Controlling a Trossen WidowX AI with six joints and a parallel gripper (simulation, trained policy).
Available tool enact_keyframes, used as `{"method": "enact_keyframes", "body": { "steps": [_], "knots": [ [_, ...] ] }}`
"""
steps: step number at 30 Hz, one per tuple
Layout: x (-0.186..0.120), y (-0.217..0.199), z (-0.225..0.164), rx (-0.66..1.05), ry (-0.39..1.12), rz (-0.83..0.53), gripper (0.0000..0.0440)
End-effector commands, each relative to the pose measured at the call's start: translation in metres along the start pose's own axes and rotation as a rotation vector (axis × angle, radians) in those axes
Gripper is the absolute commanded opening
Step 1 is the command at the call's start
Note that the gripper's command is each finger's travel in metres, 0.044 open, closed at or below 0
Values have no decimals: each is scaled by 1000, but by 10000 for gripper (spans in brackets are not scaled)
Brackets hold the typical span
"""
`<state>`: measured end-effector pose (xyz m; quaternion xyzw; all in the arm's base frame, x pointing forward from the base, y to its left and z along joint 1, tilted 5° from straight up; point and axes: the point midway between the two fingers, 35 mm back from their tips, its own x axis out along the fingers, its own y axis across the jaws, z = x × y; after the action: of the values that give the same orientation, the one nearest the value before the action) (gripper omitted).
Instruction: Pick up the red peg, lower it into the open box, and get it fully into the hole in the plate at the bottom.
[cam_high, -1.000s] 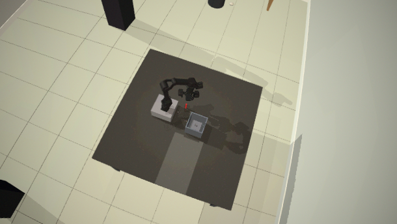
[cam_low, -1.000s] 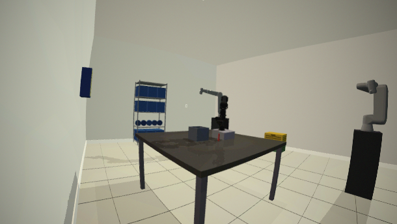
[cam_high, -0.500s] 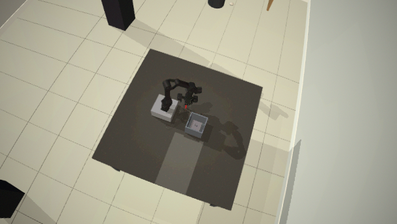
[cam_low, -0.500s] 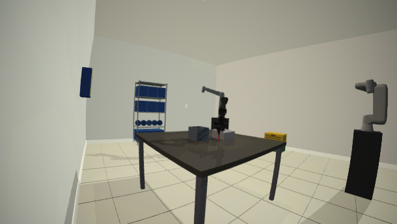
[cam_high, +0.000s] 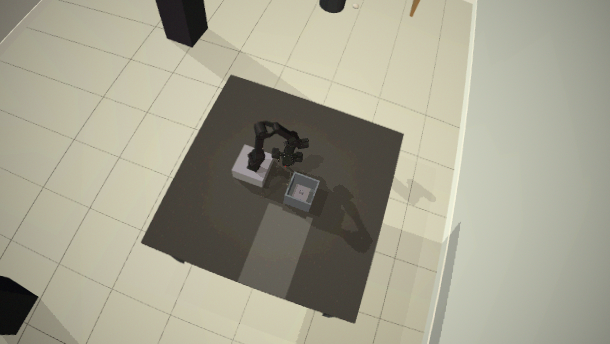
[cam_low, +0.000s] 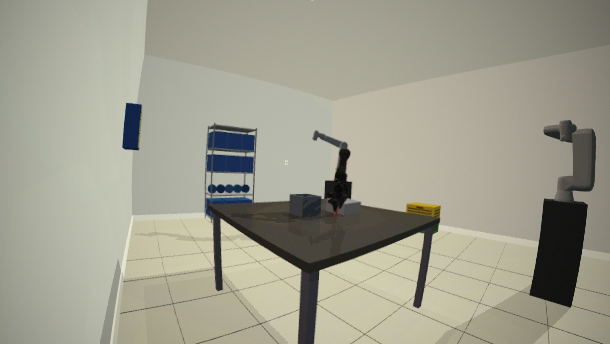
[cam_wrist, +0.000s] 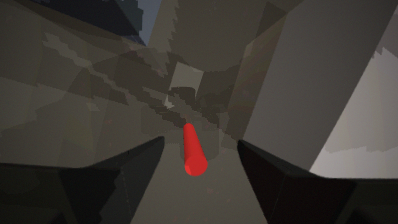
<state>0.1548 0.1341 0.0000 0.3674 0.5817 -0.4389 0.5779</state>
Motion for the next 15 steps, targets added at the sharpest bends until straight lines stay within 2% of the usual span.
{"method": "enact_keyframes", "body": {
  "steps": [1,11,12,15],
  "knots": [
    [10,2,1,13,-4,-1,274],
    [22,17,-7,-21,21,24,18],
    [22,19,-8,-26,24,29,0],
    [15,25,-10,-19,36,55,0]
  ]
}}
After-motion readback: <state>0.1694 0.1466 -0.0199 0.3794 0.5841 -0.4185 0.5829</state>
